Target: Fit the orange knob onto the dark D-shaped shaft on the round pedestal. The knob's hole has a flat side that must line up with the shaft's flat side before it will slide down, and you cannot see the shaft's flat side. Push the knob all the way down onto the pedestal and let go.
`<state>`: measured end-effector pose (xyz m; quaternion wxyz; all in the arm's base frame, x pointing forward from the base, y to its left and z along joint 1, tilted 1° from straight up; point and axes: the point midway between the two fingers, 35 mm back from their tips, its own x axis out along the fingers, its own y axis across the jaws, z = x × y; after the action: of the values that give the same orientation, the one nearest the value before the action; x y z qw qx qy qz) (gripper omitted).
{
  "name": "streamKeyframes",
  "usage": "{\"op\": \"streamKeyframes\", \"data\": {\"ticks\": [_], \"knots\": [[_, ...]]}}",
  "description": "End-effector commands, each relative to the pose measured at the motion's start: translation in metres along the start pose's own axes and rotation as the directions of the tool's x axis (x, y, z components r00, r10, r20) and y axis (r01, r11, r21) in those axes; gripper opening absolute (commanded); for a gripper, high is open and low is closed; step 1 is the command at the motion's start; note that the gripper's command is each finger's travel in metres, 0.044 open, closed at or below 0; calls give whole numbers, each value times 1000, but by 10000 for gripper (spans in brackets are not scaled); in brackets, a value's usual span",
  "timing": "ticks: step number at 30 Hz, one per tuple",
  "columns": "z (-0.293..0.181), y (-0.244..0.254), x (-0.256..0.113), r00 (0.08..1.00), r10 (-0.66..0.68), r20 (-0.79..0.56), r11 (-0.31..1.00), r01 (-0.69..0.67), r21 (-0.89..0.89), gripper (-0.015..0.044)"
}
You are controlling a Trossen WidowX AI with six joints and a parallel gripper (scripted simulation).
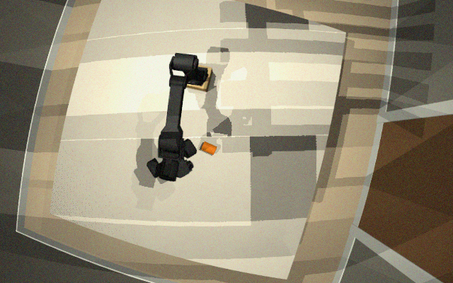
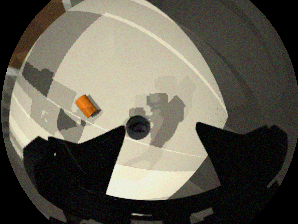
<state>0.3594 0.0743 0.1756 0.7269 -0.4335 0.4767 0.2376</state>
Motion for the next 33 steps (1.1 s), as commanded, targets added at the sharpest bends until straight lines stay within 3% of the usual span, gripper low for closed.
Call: {"op": "streamKeyframes", "data": {"ticks": [1,7,13,19,24,33], "knots": [[30,32,-43,999,35,-26,991,-38,-128,440],[52,89,-123,995,51,-81,924,-77,-373,440],[53,96,-128,995,53,-90,911,-84,-404,440],[64,132,-29,968,169,-188,849,-239,-471,440],[43,173,55,922,275,-274,774,-381,-506,440],[36,181,69,913,290,-286,762,-402,-508,440]]}}
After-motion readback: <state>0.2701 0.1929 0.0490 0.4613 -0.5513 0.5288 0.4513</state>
